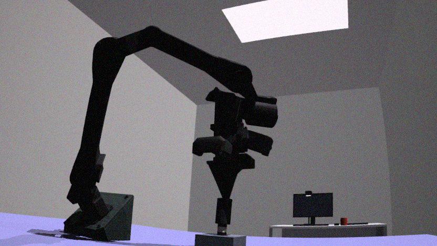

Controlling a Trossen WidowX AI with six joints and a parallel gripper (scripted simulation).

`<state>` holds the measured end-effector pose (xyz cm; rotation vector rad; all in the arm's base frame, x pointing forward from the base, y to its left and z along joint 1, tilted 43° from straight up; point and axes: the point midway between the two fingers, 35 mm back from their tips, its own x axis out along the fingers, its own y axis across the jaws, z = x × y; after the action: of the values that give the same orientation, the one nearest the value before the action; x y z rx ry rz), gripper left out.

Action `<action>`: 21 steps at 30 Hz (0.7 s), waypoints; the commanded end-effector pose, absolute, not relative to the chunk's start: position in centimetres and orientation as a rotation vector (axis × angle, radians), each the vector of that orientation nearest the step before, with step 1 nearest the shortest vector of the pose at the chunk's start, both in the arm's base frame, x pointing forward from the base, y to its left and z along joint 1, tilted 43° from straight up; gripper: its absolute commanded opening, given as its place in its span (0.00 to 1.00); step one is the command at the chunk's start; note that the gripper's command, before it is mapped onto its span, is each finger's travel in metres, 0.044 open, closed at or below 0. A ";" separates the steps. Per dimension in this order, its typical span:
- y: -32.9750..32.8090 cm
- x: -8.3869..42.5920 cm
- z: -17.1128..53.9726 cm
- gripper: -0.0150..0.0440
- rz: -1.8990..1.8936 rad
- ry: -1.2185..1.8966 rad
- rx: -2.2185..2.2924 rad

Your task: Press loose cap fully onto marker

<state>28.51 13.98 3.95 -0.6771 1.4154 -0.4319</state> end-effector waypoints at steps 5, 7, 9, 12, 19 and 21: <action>13.9 28.6 3.9 0.25 -0.434 1.415 -0.677; 13.9 28.6 3.9 0.25 -0.434 1.415 -0.677; 14.6 28.5 4.6 0.25 -0.424 1.411 -0.679; 17.4 28.1 7.7 0.25 -0.384 1.394 -0.689; 19.6 27.3 10.5 0.25 -0.348 1.381 -0.698; 19.6 27.3 10.5 0.34 -0.348 1.381 -0.698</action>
<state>27.25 19.66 10.26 -0.7057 1.3724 -0.3381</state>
